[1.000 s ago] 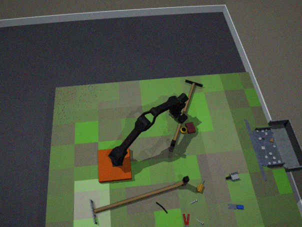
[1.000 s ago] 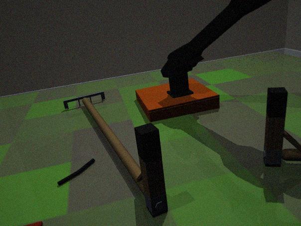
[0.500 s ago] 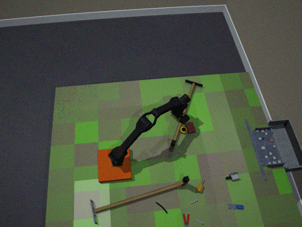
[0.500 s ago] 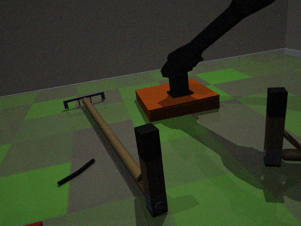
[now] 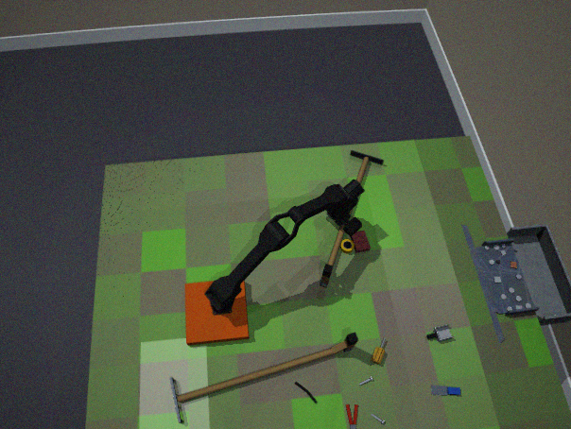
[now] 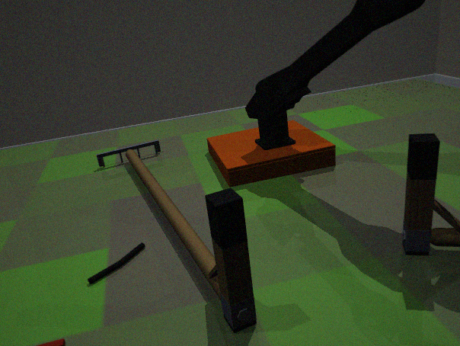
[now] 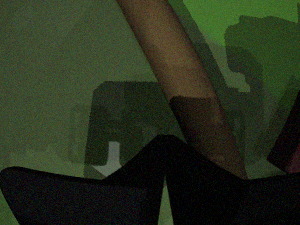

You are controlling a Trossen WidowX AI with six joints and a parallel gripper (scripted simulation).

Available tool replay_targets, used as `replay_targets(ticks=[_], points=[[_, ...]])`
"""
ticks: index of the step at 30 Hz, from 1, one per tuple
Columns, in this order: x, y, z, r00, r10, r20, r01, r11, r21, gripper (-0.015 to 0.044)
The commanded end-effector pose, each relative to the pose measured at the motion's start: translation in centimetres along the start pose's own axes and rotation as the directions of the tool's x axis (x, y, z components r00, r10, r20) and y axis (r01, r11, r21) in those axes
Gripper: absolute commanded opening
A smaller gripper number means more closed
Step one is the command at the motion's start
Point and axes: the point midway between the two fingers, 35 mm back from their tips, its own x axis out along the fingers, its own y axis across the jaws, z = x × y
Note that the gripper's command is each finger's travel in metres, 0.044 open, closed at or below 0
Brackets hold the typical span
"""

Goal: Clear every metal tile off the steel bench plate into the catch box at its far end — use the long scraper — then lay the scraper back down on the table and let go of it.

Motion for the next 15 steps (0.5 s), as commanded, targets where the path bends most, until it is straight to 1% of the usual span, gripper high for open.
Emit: replay_targets(ticks=[1,15], points=[[-0.1,-0.5,0.3,1.000,0.000,0.009,0.000,1.000,-0.003,0.0000],[0.1,-1.7,0.9,1.000,-0.004,0.024,0.004,1.000,-0.004,0.0000]])
